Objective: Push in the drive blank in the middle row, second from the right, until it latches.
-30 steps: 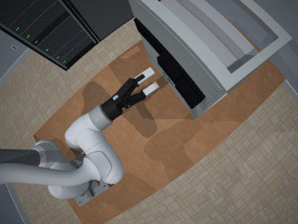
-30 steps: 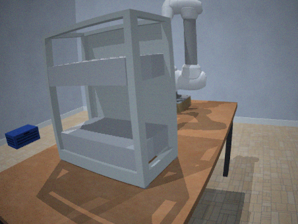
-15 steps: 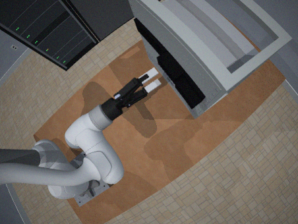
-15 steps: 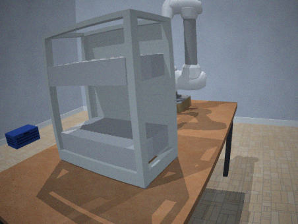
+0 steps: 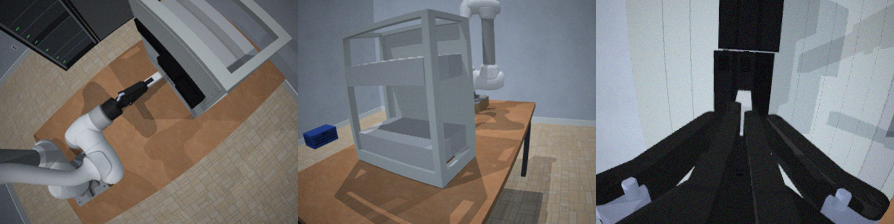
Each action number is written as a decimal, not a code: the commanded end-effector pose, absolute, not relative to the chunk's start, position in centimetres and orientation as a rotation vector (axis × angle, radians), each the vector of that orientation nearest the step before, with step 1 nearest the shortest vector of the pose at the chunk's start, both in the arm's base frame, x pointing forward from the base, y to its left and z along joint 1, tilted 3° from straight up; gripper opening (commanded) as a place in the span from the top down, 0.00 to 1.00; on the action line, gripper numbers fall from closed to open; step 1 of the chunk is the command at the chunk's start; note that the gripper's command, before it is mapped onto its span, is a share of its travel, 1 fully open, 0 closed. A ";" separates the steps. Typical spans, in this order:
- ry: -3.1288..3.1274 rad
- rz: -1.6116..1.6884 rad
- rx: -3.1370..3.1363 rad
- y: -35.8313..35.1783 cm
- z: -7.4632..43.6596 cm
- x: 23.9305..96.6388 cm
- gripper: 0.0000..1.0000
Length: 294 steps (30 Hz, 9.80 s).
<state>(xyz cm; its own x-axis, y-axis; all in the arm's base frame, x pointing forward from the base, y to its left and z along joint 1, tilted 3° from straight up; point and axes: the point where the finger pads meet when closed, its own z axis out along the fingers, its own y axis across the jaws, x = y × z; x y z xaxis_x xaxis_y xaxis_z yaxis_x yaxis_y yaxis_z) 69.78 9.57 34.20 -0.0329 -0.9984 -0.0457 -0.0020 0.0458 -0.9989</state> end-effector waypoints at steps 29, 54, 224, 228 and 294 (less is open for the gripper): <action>1.257 -1.198 -1.162 9.1 34.3 69.2 1.00; 1.257 -1.198 -1.162 9.0 34.2 71.2 1.00; 1.257 -1.198 -1.162 8.9 34.2 75.5 1.00; 1.257 -1.198 -1.162 8.9 34.2 75.5 1.00; 1.257 -1.198 -1.162 9.1 34.3 67.3 1.00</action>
